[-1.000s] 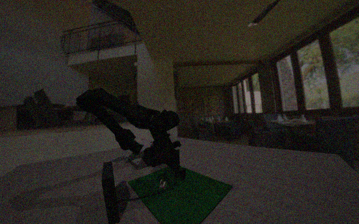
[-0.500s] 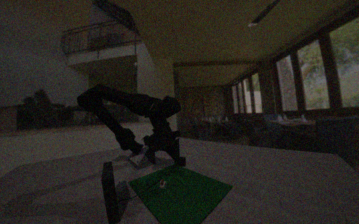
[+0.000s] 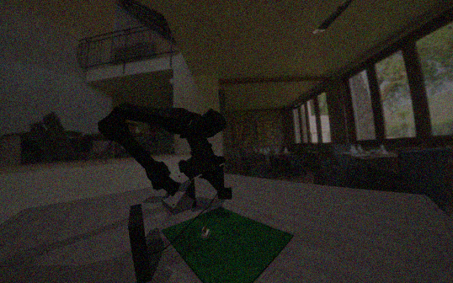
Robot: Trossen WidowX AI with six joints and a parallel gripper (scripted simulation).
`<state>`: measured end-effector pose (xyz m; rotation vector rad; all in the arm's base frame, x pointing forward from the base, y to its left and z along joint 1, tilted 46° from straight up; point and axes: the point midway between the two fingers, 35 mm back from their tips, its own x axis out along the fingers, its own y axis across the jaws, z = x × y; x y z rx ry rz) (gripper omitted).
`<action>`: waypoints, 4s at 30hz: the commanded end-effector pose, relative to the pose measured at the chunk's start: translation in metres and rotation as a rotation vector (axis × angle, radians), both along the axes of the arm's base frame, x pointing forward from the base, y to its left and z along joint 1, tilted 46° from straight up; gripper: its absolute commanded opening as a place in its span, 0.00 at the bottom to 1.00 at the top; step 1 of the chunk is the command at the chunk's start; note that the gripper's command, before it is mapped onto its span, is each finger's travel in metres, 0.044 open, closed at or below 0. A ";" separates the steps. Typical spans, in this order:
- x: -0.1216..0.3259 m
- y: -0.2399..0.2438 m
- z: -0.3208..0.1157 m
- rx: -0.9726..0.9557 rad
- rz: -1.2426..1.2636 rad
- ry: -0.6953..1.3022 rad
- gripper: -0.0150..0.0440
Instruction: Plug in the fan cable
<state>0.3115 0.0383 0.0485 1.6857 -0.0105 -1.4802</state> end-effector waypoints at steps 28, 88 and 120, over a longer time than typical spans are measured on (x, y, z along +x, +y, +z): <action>0.008 0.005 0.000 -0.288 0.741 0.649 0.25; 0.020 0.011 -0.004 -0.386 2.367 1.941 0.25; 0.016 0.001 -0.029 -0.545 2.546 1.583 0.25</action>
